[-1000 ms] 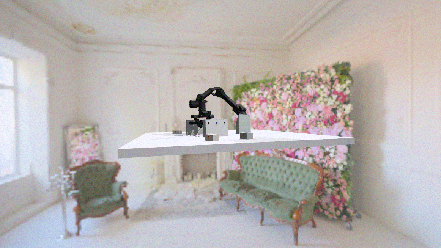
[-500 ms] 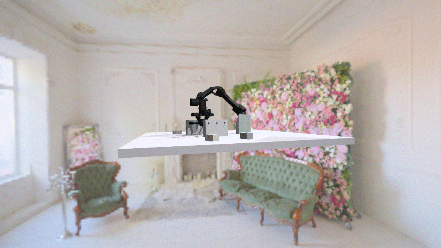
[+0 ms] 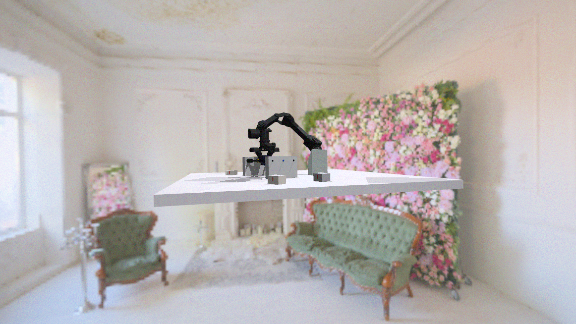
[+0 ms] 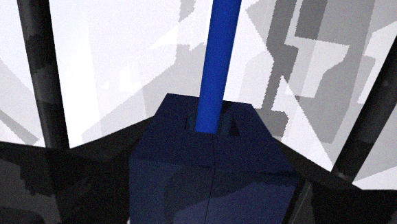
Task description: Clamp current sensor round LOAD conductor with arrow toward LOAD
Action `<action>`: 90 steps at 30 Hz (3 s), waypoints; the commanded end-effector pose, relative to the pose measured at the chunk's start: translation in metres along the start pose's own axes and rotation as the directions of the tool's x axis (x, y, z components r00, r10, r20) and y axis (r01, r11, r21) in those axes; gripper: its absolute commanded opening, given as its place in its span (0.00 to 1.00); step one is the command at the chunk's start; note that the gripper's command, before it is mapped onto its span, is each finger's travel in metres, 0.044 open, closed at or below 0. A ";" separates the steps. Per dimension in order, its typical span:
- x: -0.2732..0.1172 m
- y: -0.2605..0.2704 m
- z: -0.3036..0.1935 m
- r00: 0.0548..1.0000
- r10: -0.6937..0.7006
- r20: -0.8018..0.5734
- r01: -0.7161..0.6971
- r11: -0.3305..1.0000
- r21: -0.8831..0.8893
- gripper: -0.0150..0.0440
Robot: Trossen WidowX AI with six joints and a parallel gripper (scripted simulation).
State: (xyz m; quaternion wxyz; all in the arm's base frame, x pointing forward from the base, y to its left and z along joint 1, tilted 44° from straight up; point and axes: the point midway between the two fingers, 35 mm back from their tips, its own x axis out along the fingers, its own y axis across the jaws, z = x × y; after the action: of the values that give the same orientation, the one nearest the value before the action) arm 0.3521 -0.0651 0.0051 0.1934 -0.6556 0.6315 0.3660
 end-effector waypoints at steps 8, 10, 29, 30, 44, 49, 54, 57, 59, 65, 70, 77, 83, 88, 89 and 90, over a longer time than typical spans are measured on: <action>0.000 0.000 0.000 1.000 0.000 0.000 0.000 1.000 0.000 0.88; -0.001 0.000 0.000 1.000 0.003 0.000 -0.003 1.000 0.000 0.97; 0.000 0.000 0.000 1.000 0.001 0.000 -0.001 1.000 -0.001 0.36; 0.000 0.000 0.000 1.000 0.001 0.000 -0.001 1.000 -0.001 0.35; -0.001 0.000 0.000 1.000 0.001 0.000 -0.001 1.000 -0.002 0.25; -0.001 0.000 0.000 1.000 0.001 0.000 -0.001 1.000 -0.002 0.25; -0.001 0.002 0.000 0.999 -0.042 0.000 0.042 0.999 -0.002 0.25; -0.001 0.003 0.000 0.998 -0.064 -0.001 0.064 0.998 -0.002 0.25; -0.001 0.003 0.000 0.998 -0.064 -0.001 0.064 0.998 -0.002 0.25; -0.001 0.005 0.000 0.998 -0.064 -0.001 0.064 0.998 -0.002 0.25; -0.001 0.005 0.000 0.998 -0.064 -0.001 0.064 0.998 -0.002 0.25; 0.000 0.003 -0.001 0.998 -0.066 -0.003 0.066 0.998 0.003 0.34; 0.000 0.003 -0.001 0.998 -0.066 -0.003 0.066 0.998 0.003 0.61; 0.000 0.003 -0.001 0.998 -0.066 -0.003 0.066 0.998 0.003 0.68; 0.000 0.003 -0.001 0.998 -0.066 -0.003 0.066 0.998 0.003 0.68; 0.000 0.003 -0.001 0.998 -0.066 -0.003 0.066 0.998 0.003 0.68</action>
State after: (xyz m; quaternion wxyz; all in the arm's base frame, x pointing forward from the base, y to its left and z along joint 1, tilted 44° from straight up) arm 0.3491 -0.0664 0.0063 0.2052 -0.6765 0.6101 0.3578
